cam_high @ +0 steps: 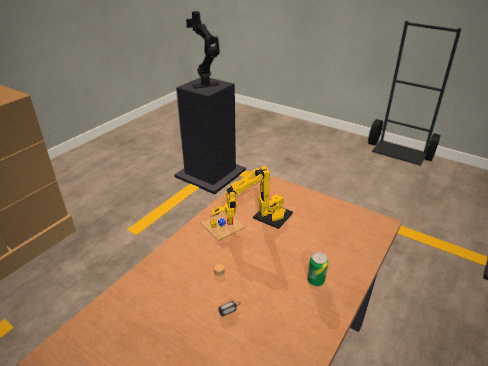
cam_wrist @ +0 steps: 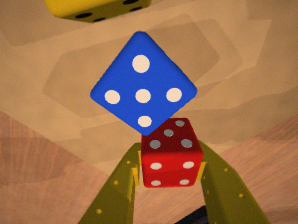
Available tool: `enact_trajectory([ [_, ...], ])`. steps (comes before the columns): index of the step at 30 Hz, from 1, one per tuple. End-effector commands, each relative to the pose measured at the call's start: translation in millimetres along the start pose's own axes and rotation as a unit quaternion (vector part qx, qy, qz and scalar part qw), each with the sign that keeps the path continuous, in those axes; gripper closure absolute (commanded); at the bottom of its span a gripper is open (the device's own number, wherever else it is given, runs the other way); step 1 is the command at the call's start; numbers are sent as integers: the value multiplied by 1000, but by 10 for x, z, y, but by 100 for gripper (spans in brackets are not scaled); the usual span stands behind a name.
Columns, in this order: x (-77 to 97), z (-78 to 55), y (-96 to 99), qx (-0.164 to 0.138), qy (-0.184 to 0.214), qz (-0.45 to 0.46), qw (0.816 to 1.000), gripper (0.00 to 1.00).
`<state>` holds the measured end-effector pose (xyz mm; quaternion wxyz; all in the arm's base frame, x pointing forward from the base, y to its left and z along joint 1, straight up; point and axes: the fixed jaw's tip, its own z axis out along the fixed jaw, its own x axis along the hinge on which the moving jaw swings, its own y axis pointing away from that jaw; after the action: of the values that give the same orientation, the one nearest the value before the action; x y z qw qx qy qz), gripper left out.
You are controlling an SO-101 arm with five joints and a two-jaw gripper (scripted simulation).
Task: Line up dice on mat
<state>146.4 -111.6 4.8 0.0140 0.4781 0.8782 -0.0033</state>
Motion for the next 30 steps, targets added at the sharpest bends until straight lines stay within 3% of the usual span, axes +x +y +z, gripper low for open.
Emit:
enact_trajectory([
  [1, 29, 44, -22, 2, 9, 5, 1000, 100],
  [11, 30, 47, -22, 2, 9, 5, 1000, 100],
  [21, 30, 47, -22, 2, 9, 5, 1000, 87],
  [30, 30, 47, -22, 2, 9, 5, 1000, 86],
])
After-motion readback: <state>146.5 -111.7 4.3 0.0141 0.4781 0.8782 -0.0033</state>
